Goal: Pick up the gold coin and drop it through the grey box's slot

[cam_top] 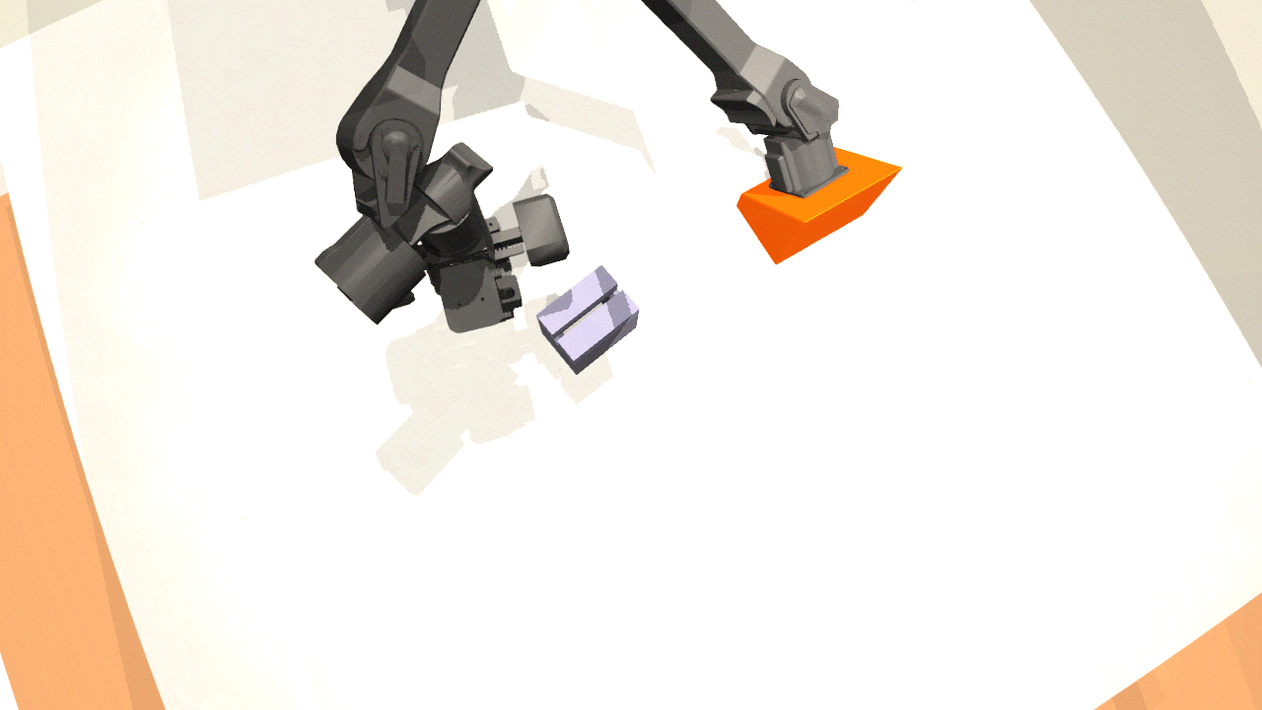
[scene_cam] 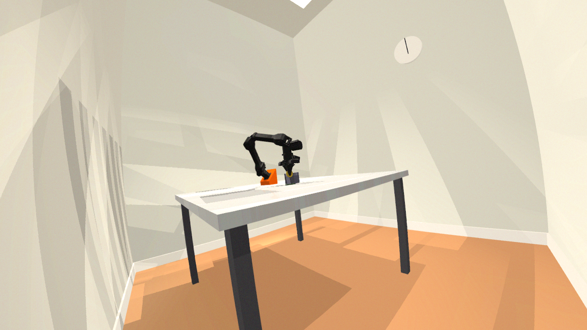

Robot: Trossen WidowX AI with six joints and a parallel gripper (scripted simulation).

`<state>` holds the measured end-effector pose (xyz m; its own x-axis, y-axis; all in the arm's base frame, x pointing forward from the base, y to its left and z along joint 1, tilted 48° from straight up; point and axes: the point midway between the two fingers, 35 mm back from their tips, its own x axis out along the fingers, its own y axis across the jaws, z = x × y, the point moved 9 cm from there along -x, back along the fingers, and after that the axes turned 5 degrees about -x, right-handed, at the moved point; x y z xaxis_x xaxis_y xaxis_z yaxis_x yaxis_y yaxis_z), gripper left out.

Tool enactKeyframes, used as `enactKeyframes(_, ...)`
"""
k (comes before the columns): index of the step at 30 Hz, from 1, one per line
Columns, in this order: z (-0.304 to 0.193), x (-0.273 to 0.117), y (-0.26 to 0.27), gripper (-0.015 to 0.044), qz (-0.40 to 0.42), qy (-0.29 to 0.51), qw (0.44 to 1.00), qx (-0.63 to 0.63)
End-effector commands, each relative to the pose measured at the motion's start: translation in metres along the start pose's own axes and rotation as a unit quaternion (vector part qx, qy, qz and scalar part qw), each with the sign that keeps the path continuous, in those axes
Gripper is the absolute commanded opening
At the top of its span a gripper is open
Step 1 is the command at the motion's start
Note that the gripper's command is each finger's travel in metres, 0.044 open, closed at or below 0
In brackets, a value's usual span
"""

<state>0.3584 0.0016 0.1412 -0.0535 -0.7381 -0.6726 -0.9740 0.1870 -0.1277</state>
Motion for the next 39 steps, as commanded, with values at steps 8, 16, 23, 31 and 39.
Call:
enactKeyframes(8,0.000,-0.031,0.002,0.0000,-0.001,-0.002,1.000,0.001)
enactKeyframes(16,-0.001,-0.046,0.004,0.0000,0.000,-0.001,1.000,0.001)
enactKeyframes(23,-0.001,-0.046,0.005,0.0000,0.000,-0.001,0.995,0.096)
enactKeyframes(31,-0.002,-0.046,0.007,0.0000,0.000,-0.001,0.973,0.232)
enactKeyframes(39,-0.003,-0.046,0.008,0.0000,0.000,-0.001,0.931,0.364)
